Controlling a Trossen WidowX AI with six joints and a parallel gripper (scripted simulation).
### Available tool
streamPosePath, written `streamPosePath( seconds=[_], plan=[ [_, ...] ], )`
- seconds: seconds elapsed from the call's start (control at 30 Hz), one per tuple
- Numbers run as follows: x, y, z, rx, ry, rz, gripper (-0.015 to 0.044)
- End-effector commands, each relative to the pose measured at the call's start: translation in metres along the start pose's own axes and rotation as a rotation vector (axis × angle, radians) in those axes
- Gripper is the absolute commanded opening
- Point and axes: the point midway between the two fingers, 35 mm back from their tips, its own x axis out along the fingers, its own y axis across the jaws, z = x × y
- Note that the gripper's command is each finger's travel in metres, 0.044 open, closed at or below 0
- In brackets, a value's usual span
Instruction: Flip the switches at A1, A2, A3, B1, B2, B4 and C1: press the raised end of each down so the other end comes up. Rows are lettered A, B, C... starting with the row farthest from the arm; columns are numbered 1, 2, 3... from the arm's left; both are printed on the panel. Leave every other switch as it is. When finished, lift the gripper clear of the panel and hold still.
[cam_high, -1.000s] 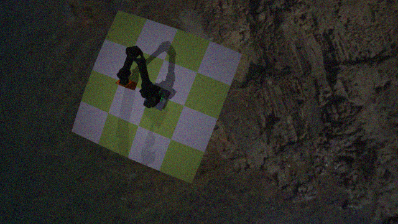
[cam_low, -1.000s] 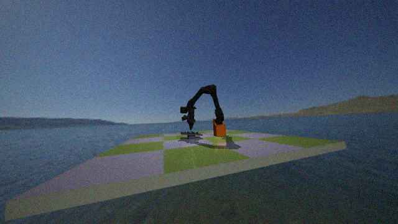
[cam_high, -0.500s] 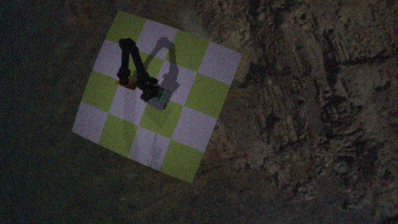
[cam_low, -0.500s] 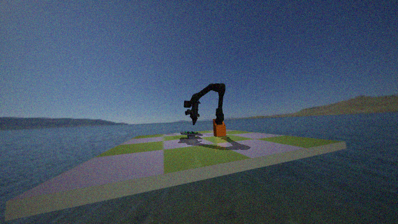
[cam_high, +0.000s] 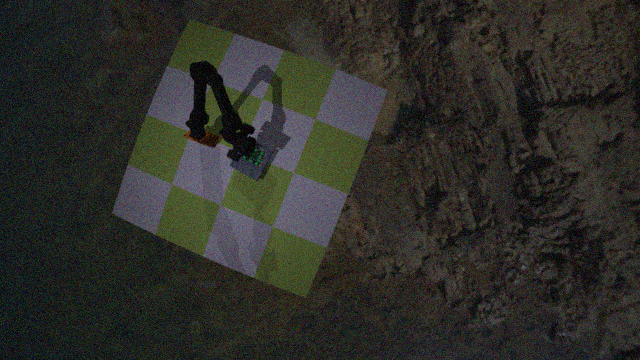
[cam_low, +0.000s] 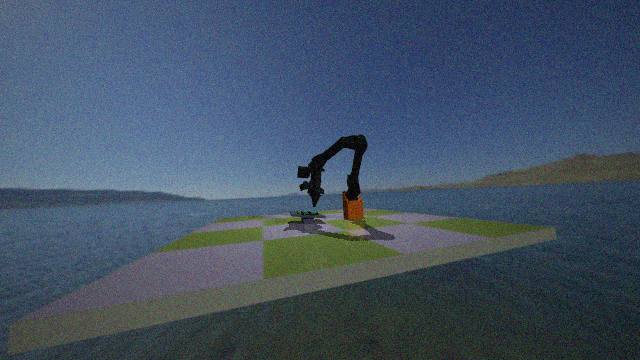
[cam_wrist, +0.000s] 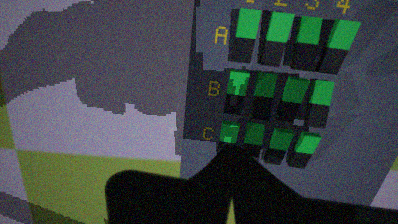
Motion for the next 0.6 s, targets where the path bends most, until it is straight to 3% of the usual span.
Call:
streamPosePath(
  seconds=[0.0, 0.57],
  plan=[
    [0.006, -0.001, -0.001, 0.011, 0.009, 0.008, 0.0],
    [0.023, 0.0, -0.001, 0.011, 0.009, 0.009, 0.0]
  ],
)
